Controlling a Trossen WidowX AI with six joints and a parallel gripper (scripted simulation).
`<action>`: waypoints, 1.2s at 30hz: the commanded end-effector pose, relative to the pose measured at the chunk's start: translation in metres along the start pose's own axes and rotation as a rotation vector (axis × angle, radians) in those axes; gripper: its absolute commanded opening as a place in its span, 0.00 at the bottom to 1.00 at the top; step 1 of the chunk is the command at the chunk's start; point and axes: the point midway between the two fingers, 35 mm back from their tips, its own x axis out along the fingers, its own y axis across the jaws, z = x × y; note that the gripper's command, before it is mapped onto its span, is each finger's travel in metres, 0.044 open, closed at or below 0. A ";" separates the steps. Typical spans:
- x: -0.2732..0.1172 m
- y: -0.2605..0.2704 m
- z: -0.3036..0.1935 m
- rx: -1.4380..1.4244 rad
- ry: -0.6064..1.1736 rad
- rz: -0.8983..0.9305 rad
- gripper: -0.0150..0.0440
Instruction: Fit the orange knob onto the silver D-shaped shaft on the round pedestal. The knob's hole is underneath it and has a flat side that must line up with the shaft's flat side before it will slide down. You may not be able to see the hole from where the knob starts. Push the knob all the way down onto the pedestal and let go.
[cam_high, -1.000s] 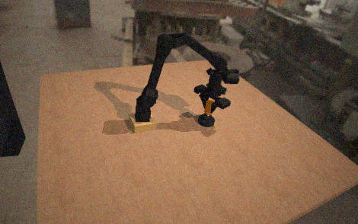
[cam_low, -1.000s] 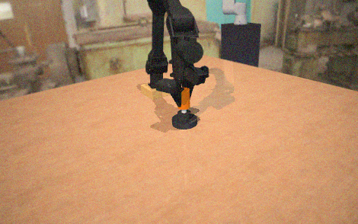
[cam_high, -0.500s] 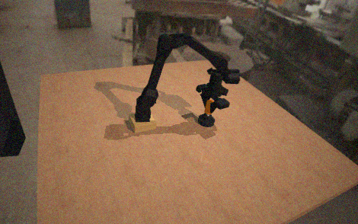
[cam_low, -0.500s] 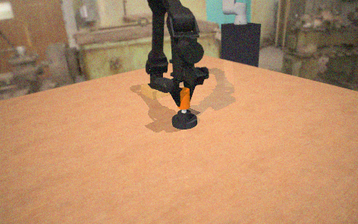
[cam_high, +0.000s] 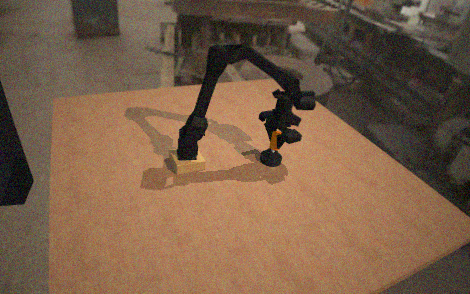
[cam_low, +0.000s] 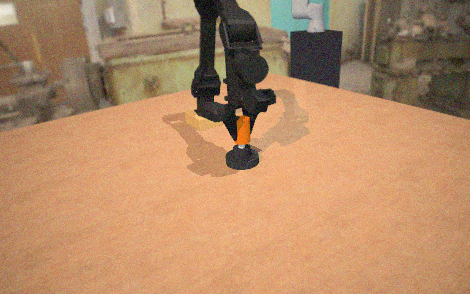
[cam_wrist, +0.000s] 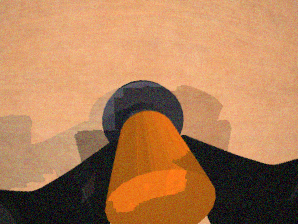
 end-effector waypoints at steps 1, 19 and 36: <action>0.000 -0.001 0.002 0.005 -0.006 -0.004 0.25; -0.005 0.002 -0.006 0.215 -0.006 -0.003 0.25; -0.002 0.001 -0.005 0.215 -0.006 -0.003 0.25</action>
